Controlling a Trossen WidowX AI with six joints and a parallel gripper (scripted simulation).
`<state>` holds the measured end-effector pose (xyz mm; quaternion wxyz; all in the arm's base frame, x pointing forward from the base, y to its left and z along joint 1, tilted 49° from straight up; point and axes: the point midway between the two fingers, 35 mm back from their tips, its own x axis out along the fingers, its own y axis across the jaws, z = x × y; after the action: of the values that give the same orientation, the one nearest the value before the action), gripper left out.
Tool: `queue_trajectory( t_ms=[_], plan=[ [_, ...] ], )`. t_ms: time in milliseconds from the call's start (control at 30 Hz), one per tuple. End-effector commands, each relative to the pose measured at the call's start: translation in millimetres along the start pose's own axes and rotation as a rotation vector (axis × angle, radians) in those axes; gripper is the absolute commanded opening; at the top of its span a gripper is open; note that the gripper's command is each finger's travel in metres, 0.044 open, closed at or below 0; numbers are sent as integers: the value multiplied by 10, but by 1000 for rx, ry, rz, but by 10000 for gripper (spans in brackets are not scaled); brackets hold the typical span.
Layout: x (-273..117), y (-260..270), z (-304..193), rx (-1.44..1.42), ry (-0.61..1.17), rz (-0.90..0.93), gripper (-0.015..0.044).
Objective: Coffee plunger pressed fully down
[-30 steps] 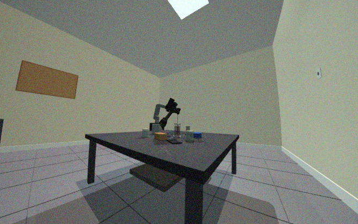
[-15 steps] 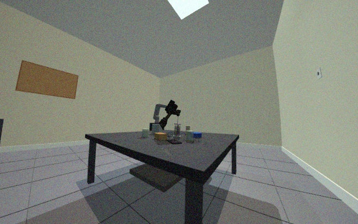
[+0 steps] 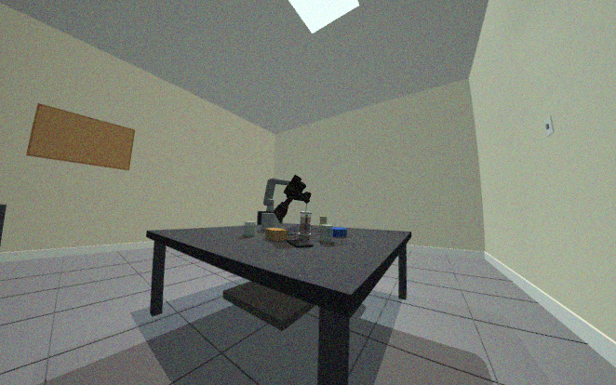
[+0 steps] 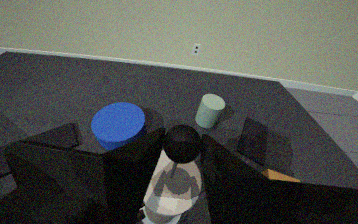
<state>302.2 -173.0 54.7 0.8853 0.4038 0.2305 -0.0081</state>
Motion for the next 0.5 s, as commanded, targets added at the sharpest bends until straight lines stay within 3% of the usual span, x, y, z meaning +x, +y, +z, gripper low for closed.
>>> queue_trajectory(
  t_ms=[0, 467],
  plan=[
    [101, 6, -266, 37, 55, 5, 123],
    [212, 17, -338, 38, 51, 8, 123]
  ],
)
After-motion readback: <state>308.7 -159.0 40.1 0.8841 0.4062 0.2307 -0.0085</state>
